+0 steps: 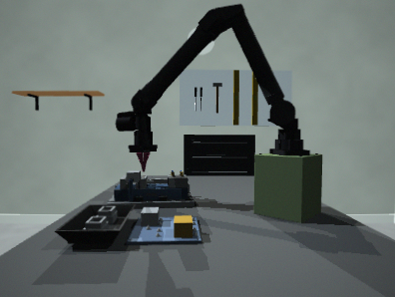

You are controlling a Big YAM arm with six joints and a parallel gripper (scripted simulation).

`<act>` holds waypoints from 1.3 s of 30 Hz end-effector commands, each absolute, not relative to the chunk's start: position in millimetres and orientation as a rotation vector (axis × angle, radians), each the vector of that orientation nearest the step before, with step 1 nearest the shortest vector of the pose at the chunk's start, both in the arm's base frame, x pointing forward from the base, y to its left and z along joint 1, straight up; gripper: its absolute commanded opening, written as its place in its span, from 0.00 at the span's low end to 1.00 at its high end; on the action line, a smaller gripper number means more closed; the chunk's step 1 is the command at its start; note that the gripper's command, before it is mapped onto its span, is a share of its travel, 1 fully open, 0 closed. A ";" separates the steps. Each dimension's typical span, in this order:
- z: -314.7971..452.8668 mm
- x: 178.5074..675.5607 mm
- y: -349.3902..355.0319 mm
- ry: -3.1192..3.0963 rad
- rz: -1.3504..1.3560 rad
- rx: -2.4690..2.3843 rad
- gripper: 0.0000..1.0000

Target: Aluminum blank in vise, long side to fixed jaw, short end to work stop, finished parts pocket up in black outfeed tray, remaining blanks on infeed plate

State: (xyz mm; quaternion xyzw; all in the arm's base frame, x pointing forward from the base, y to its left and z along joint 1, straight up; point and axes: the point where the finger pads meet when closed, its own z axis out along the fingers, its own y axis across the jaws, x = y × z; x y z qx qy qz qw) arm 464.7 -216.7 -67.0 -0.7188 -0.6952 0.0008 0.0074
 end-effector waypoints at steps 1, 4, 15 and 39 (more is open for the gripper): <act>-49.5 485.6 -223.3 -2.207 -0.025 -2.292 0.00; -49.3 485.9 -223.4 -2.208 -0.025 -2.292 0.00; -49.0 486.3 -223.6 -2.208 -0.026 -2.293 0.00; -58.2 481.8 -222.0 -2.191 -0.010 -2.275 0.00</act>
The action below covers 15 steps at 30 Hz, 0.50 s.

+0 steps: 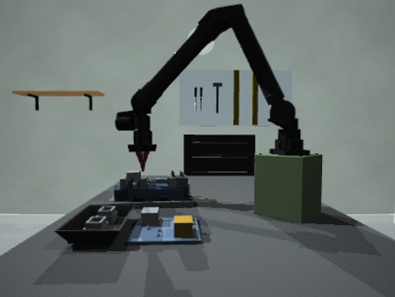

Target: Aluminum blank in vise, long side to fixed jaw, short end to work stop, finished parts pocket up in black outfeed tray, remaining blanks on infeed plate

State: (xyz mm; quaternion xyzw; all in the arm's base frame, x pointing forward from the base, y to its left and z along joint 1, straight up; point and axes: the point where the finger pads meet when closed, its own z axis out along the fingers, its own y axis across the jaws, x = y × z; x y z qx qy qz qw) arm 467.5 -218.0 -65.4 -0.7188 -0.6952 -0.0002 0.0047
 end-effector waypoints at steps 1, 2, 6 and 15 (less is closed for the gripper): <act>-58.7 481.2 -221.8 -2.190 -0.009 -2.274 0.00; -59.1 480.6 -221.5 -2.189 -0.009 -2.273 0.00; -60.1 479.2 -220.9 -2.187 -0.006 -2.271 0.00; -60.9 478.1 -220.4 -2.185 -0.005 -2.269 0.00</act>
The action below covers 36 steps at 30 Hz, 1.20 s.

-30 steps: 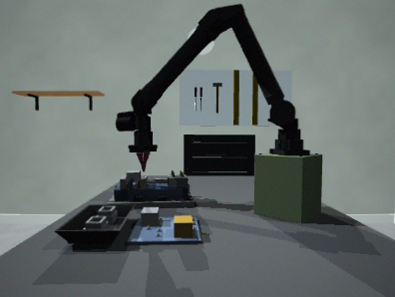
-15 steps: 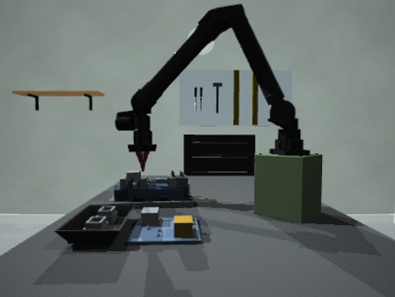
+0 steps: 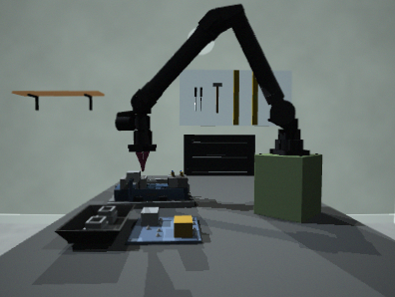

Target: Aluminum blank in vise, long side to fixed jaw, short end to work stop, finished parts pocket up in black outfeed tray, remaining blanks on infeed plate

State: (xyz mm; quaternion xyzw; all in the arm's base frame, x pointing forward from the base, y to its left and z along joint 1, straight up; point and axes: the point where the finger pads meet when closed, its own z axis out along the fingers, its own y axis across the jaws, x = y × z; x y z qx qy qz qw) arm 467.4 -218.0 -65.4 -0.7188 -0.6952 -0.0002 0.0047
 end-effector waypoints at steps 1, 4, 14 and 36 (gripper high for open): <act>-61.0 478.0 -220.3 -2.185 -0.005 -2.269 0.00; -61.1 477.9 -220.3 -2.185 -0.005 -2.269 0.00; -61.3 477.7 -220.2 -2.185 -0.004 -2.268 0.00; -73.4 474.3 -218.6 -2.179 0.000 -2.263 0.00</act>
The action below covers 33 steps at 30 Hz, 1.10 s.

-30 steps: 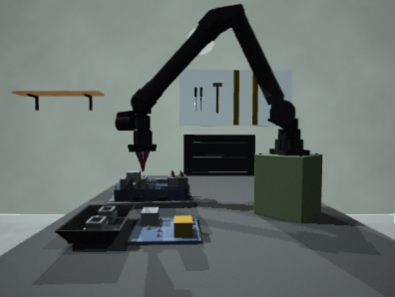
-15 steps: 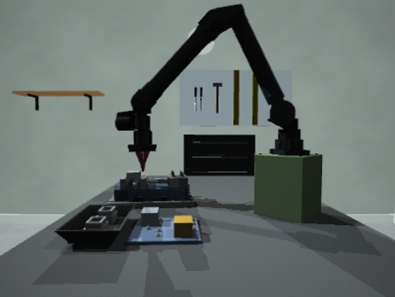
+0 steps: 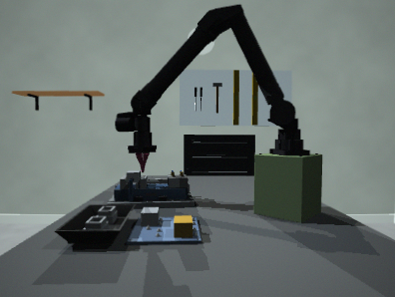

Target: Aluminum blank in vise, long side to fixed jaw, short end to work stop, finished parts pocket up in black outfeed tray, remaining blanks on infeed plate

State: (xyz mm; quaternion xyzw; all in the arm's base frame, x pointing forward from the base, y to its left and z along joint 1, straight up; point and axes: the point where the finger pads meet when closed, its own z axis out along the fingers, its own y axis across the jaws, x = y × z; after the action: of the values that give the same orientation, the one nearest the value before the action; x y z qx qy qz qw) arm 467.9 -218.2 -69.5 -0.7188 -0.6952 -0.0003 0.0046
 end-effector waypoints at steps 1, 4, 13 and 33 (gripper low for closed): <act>-74.0 473.9 -218.4 -2.179 0.001 -2.263 0.00; -75.7 472.6 -217.8 -2.178 0.002 -2.261 0.00; -78.2 474.2 -218.5 -2.180 0.000 -2.263 0.00; -79.9 474.1 -218.4 -2.183 -0.003 -2.267 0.00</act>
State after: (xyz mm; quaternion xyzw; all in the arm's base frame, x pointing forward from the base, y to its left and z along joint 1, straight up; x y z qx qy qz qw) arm 467.6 -218.1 -81.1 -0.7188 -0.6952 -0.0001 0.0051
